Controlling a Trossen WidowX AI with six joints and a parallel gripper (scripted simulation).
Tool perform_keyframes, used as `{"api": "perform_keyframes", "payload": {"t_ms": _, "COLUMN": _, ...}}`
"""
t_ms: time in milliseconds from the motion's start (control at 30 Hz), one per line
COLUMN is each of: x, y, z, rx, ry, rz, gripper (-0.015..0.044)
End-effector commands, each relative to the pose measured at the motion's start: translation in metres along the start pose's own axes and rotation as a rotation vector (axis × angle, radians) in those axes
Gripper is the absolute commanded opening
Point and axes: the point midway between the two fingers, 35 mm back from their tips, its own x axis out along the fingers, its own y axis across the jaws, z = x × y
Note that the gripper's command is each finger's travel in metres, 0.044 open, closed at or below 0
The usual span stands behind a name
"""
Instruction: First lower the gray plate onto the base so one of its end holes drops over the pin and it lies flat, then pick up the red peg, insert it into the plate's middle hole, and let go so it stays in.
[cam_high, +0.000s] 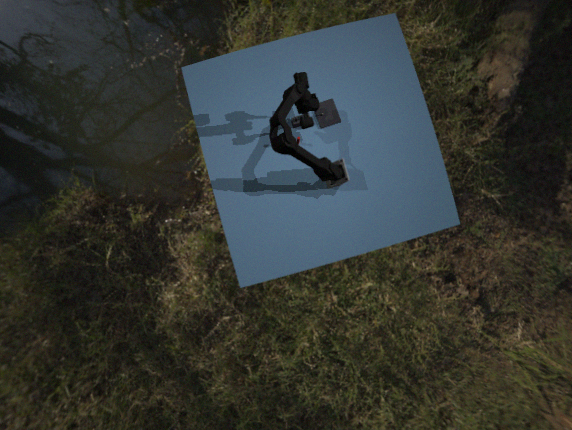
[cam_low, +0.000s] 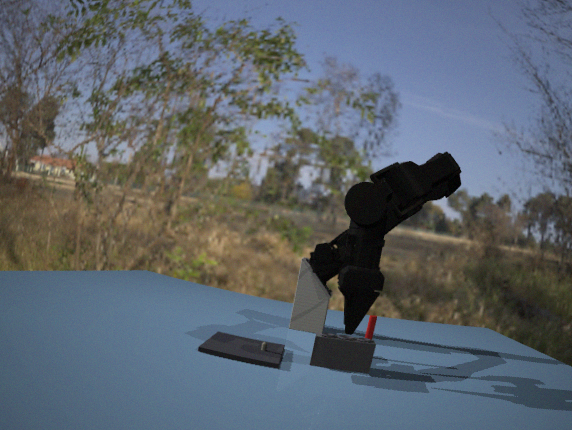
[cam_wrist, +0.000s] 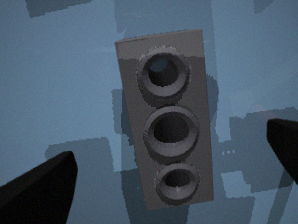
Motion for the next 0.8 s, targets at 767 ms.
{"api": "perform_keyframes", "payload": {"t_ms": 767, "x": 0.044, "y": -0.001, "z": 0.000, "rx": 0.005, "ry": 0.004, "rz": -0.001, "gripper": 0.0440}}
